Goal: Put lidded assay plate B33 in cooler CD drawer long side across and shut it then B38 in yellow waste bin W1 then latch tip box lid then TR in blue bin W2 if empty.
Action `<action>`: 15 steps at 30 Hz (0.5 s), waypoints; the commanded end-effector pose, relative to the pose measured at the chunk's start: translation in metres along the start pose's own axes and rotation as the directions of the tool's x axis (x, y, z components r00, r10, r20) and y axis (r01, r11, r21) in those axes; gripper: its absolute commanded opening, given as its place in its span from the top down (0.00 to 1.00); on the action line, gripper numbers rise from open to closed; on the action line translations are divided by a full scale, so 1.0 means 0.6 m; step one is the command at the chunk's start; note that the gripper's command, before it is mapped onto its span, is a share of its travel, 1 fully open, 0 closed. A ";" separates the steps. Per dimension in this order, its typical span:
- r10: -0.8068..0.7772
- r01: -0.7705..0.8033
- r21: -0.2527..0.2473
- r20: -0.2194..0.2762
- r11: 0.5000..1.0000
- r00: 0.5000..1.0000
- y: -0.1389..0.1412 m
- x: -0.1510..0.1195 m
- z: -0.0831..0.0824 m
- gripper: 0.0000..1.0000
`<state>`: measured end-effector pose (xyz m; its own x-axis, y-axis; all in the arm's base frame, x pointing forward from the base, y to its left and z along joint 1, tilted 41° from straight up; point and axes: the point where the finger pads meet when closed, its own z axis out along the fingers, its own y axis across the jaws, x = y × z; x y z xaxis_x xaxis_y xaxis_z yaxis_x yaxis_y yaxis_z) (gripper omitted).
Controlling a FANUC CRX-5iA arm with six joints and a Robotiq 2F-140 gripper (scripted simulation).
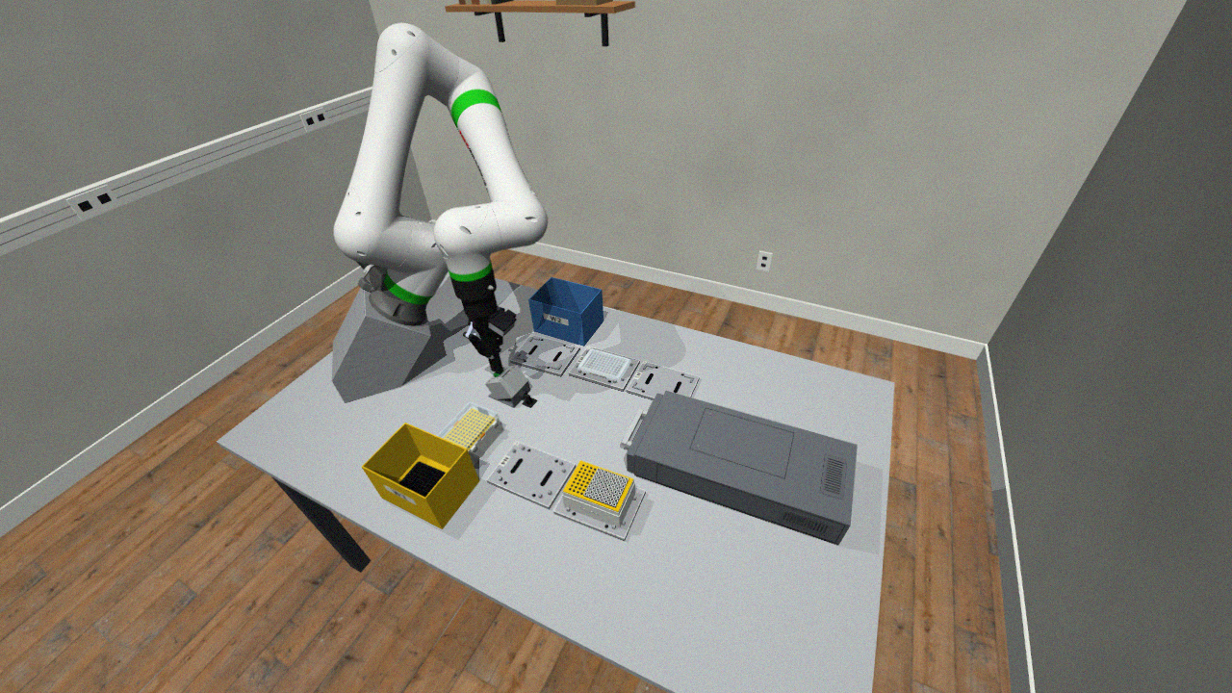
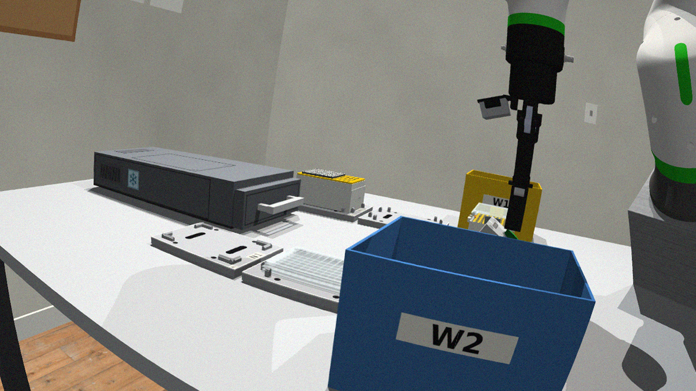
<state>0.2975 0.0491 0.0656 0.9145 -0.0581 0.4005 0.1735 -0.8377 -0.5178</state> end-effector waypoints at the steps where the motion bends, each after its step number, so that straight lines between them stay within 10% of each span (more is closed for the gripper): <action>1: 0.000 0.000 -0.001 0.000 1.000 1.000 0.000 0.001 0.000 0.90; 15: 0.000 0.000 -0.001 0.000 1.000 1.000 0.000 0.001 0.003 0.90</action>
<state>0.2984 0.0504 0.0639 0.9144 -0.0581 0.4005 0.1736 -0.8377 -0.5177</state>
